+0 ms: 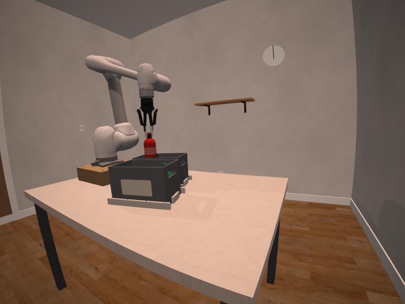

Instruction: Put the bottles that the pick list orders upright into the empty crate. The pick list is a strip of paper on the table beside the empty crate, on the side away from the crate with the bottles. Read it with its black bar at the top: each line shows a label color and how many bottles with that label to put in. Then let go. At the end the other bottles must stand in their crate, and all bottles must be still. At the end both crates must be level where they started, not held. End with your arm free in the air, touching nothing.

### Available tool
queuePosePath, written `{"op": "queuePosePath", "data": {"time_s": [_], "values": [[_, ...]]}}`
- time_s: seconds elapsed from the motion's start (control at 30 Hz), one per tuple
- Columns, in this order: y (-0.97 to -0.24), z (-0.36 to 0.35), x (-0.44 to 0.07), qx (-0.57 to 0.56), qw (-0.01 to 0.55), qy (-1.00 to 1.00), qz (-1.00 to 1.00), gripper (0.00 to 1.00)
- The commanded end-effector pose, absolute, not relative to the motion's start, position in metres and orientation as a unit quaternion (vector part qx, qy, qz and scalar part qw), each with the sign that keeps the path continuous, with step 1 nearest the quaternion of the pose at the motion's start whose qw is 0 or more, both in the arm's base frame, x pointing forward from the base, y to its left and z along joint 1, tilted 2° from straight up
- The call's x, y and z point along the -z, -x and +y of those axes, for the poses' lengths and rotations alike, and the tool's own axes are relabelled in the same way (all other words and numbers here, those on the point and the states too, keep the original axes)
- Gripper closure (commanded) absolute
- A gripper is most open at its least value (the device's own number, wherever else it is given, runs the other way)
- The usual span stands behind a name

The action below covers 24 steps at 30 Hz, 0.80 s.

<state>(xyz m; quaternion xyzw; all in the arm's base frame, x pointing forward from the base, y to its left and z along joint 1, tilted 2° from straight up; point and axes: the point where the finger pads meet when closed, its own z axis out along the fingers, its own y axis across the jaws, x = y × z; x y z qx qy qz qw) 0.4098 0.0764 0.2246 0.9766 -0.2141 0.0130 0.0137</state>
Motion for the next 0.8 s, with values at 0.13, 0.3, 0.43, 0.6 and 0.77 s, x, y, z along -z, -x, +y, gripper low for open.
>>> {"op": "queuePosePath", "data": {"time_s": [0.13,0.3,0.43,0.6,0.77], "values": [[-0.41,0.076,-0.218,-0.013,0.014,-0.977,-0.214,1.0],[-0.41,0.076,-0.215,-0.013,0.014,-0.977,-0.214,1.0],[-0.41,0.076,-0.211,-0.013,0.014,-0.977,-0.214,1.0],[-0.41,0.076,-0.206,-0.013,0.014,-0.977,-0.214,1.0],[-0.41,0.076,-0.201,-0.013,0.014,-0.977,-0.214,1.0]]}}
